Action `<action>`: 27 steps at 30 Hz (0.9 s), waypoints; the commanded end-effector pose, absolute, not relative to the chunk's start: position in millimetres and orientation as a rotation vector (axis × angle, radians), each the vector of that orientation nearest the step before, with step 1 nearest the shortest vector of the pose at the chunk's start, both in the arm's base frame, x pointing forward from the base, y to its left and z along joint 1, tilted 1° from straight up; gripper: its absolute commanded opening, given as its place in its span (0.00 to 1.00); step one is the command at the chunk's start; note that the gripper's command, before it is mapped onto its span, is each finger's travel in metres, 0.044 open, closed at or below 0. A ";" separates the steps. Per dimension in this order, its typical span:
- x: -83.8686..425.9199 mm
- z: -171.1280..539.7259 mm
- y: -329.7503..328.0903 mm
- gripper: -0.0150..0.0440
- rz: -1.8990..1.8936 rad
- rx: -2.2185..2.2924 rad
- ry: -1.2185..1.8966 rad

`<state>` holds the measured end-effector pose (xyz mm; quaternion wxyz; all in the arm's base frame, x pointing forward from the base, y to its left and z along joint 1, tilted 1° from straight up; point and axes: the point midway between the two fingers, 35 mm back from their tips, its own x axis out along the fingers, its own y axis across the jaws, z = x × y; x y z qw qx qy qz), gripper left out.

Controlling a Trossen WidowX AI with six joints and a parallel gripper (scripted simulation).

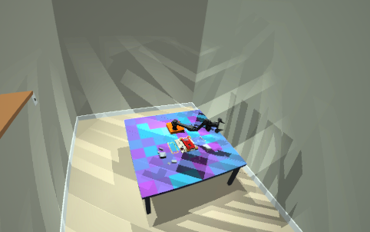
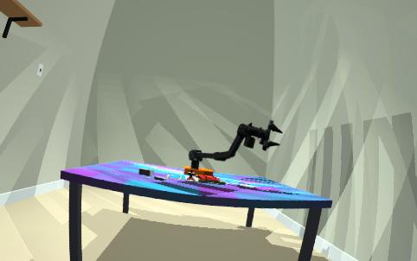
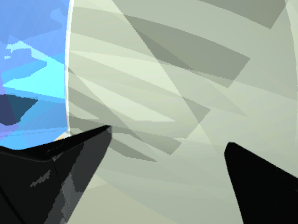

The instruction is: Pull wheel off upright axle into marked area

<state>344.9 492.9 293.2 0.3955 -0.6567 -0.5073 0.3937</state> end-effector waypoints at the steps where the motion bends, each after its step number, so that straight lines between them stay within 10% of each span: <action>1: 344.2 294.2 493.1 0.89 0.995 -1.665 -1.289; 4: 333.8 309.7 496.1 0.76 0.950 -1.665 -1.339; 27: 152.6 547.1 450.0 0.76 0.063 -1.491 -1.851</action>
